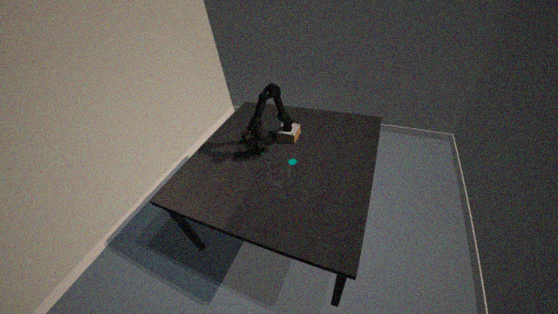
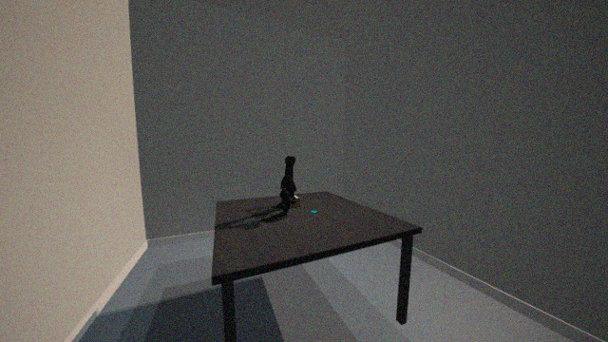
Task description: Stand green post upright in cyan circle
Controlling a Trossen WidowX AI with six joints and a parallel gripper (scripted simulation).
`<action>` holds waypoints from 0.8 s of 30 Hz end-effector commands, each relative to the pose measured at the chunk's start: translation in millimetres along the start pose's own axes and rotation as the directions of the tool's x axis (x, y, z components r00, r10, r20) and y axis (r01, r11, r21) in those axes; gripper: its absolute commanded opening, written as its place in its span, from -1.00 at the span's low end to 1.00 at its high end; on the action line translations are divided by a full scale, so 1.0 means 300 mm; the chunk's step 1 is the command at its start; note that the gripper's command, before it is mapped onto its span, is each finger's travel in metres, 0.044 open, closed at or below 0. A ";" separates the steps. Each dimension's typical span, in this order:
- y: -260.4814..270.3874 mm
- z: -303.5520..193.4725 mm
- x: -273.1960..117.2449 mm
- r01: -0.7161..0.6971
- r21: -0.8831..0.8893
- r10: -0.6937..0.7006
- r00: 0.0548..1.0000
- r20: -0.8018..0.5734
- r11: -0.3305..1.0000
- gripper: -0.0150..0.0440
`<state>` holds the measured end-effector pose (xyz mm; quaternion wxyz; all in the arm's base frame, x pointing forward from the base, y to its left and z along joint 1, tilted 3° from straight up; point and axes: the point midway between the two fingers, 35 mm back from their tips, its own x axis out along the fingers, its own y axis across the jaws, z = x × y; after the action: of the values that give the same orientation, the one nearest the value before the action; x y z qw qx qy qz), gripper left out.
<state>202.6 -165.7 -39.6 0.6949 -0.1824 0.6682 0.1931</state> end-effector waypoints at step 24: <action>-0.038 0.010 -0.117 0.022 0.034 -0.023 1.000 0.020 0.999 -0.42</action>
<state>209.1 -174.3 -10.9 0.7054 -0.1757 0.6637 0.1760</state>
